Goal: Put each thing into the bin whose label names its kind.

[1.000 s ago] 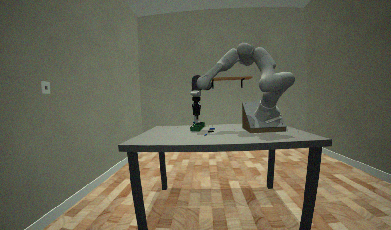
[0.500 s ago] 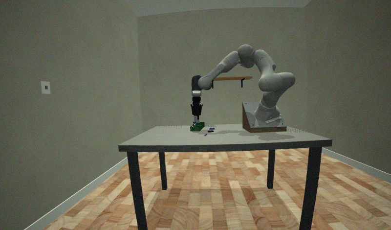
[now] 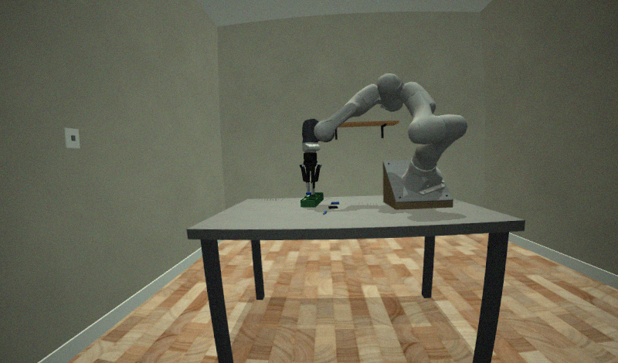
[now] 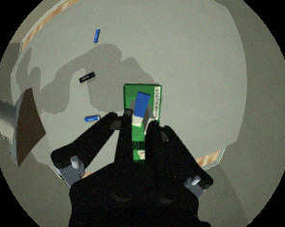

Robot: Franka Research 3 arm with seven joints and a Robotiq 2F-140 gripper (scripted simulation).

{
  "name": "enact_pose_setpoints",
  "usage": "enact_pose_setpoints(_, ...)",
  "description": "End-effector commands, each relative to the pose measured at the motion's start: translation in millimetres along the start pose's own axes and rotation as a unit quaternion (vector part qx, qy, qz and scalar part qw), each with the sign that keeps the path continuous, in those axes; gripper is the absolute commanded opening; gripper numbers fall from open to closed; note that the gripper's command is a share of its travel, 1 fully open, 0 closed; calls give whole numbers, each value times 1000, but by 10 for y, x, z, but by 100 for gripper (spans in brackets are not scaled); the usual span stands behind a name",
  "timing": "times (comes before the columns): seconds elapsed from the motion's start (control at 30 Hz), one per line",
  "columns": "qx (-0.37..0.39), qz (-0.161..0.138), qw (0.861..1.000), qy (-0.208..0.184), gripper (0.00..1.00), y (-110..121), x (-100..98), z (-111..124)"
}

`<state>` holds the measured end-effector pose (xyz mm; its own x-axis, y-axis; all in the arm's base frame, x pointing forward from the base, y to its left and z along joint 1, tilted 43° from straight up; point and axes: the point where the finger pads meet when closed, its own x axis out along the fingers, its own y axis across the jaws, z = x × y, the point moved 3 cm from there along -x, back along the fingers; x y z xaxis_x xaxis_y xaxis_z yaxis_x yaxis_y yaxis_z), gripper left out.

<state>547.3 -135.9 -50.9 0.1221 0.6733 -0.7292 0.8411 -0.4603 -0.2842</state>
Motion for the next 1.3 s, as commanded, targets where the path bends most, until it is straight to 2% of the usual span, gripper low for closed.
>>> enact_pose_setpoints(0.0, -78, -8, 997, -3, 11, -16, -3, 24)
enact_pose_setpoints(0.23, -135, -13, 991, -6, 11, -15, -3, 25)
enact_pose_setpoints(1.27, -135, -13, 991, -6, 11, 8, -1, -12)
